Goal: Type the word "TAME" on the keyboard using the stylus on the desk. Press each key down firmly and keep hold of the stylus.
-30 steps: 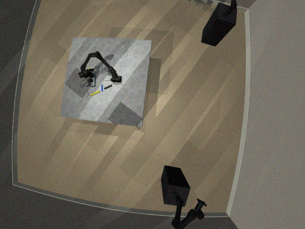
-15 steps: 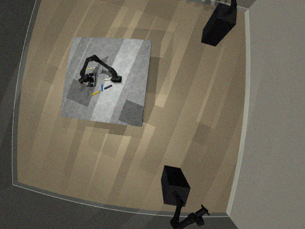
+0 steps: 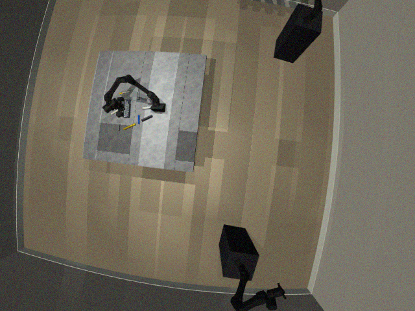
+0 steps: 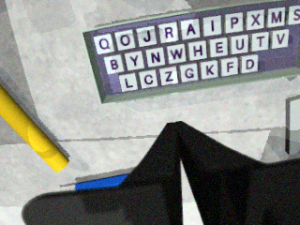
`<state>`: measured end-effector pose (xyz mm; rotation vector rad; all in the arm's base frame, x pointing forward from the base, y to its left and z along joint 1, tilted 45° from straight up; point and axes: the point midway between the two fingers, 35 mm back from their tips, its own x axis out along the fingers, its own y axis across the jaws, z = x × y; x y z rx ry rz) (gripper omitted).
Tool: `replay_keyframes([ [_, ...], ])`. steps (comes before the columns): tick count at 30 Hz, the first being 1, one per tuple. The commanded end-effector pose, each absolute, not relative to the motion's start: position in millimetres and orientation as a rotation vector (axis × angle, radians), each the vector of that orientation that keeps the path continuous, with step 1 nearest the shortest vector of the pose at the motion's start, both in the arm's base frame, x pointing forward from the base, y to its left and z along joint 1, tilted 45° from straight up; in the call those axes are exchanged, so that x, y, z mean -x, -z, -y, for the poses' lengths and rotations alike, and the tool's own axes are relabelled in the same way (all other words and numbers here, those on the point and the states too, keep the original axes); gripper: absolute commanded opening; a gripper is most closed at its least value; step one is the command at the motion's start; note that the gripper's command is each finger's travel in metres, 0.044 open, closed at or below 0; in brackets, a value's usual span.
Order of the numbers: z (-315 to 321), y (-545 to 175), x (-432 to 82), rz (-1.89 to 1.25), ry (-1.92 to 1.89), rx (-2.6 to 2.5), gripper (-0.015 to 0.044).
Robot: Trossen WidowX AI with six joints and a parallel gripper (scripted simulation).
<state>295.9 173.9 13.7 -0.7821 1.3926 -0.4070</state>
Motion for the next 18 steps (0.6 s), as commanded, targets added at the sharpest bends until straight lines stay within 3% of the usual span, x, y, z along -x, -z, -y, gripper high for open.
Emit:
replay_keyframes([
  [1, -172.6, -11.9, -296.1, -1.394, 0.407, 0.783, 0.0000],
  [2, -173.0, -12.4, -296.1, -1.394, 0.408, 0.783, 0.0000],
  [6, -172.4, -12.3, -296.0, -1.396, 0.411, 0.782, 0.0105],
  [10, -172.4, -12.3, -296.0, -1.396, 0.411, 0.782, 0.0000],
  [18, -172.4, -12.3, -296.0, -1.396, 0.411, 0.782, 0.0000],
])
